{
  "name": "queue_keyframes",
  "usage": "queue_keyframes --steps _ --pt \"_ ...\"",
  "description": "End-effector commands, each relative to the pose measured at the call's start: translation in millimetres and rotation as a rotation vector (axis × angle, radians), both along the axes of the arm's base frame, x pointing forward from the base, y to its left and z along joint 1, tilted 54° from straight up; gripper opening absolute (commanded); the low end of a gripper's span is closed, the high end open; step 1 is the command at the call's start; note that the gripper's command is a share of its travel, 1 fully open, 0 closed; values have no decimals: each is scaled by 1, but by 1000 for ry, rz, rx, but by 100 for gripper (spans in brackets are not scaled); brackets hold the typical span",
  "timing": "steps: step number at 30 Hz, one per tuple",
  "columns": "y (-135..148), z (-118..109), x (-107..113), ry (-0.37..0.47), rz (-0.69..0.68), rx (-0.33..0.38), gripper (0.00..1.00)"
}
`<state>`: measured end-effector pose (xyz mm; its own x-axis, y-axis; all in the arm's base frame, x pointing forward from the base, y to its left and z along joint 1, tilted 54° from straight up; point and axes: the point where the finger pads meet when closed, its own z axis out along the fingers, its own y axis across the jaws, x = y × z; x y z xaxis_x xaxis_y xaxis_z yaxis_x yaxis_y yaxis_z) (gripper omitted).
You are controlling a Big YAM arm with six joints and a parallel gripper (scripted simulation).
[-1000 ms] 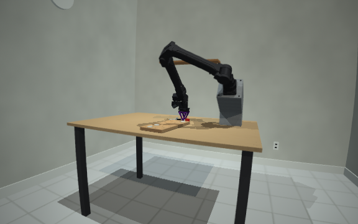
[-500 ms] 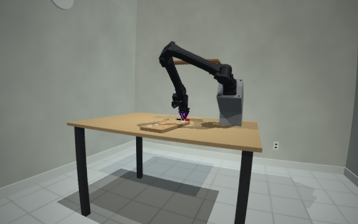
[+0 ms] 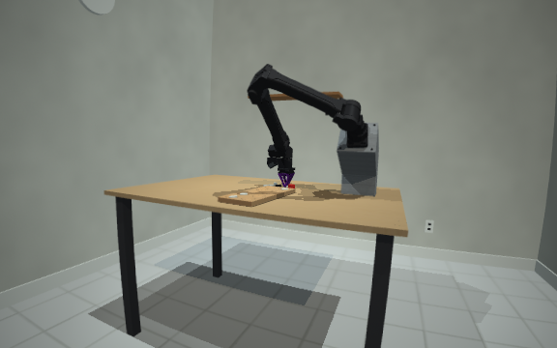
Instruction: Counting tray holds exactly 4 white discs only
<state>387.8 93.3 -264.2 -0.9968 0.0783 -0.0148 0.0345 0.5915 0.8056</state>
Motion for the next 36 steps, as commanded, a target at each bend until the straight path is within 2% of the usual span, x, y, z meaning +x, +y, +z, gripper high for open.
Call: queue_keyframes --steps 1,5,8,13,15,19,22,24,28,29,32,35,36 --pt "7 -4 0 4 9 3 0" --pt "7 -4 0 4 9 3 0" --pt "-16 11 10 -22 -19 -1 0" --pt "-45 32 4 -16 -19 -6 0" --pt "-65 45 13 -37 -19 -12 0" --pt "-92 64 12 -41 -19 -15 0" --pt "-94 64 9 -35 -19 -11 0" --pt "-78 57 0 -11 22 -3 0" --pt "-74 59 -9 9 23 1 0" --pt "-75 73 1 -18 24 -10 0" --pt "-64 91 11 7 14 -22 0" --pt "-41 126 29 12 18 -45 0" --pt "-43 128 38 -9 18 -50 0"
